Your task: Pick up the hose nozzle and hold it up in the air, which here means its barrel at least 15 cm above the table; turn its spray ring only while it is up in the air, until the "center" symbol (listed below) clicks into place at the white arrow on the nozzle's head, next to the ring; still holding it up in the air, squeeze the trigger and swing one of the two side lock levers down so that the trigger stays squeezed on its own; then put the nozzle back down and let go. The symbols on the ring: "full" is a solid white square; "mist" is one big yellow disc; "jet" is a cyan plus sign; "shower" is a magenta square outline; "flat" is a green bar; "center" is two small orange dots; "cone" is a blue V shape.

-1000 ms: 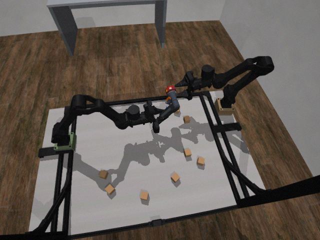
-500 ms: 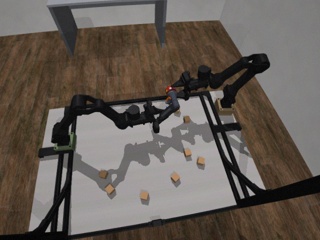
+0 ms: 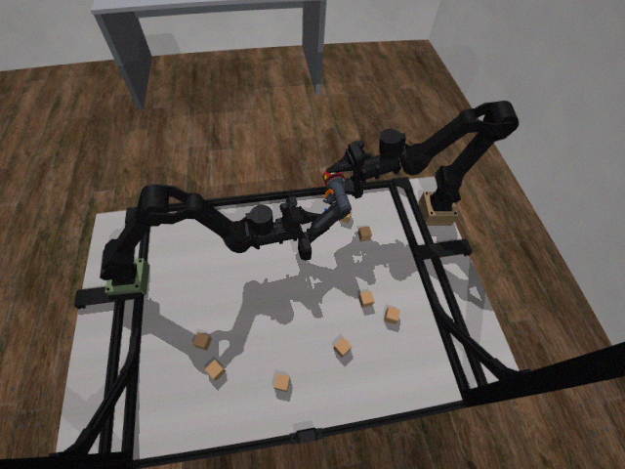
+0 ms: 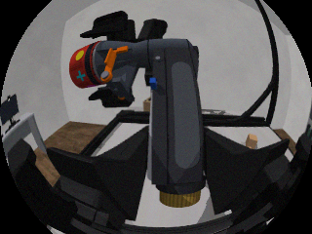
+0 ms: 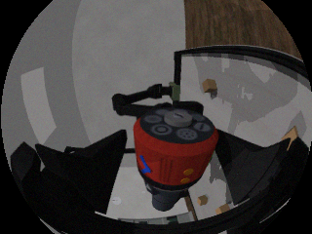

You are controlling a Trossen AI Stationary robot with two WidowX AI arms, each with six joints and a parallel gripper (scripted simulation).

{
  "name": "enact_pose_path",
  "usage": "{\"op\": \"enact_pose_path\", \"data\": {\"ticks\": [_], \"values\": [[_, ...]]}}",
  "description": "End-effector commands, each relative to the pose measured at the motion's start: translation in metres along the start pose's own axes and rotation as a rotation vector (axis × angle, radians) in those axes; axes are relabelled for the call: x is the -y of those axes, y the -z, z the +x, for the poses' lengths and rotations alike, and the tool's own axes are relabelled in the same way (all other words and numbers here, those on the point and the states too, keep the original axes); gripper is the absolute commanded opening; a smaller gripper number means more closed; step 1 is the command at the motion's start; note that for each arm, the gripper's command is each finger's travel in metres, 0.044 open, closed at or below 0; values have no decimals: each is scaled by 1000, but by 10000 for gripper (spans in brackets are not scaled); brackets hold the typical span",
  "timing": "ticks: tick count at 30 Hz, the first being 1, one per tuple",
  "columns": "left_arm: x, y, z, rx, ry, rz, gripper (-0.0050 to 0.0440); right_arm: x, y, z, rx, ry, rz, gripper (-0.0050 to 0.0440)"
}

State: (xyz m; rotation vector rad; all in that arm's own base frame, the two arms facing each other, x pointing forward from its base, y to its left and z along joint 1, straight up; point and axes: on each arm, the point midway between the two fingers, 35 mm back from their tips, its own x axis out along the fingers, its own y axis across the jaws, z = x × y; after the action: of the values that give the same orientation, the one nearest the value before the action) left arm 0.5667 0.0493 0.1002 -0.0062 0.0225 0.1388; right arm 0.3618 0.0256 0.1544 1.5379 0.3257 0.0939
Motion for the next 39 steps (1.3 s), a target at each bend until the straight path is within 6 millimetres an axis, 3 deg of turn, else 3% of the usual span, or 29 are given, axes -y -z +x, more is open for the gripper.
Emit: {"op": "enact_pose_path", "data": {"ticks": [1, 26, 28, 39], "values": [[0, -7, 1, 23, -1, 5, 0, -4, -1, 8, 5, -8, 3, 400], [0, -7, 1, 23, -1, 5, 0, -4, -1, 15, 5, -8, 4, 400], [0, -7, 1, 23, -1, 5, 0, -3, 0, 15, -2, -5, -1, 352], [0, -7, 1, 23, -1, 5, 0, -4, -1, 15, -2, -5, -1, 279]]}}
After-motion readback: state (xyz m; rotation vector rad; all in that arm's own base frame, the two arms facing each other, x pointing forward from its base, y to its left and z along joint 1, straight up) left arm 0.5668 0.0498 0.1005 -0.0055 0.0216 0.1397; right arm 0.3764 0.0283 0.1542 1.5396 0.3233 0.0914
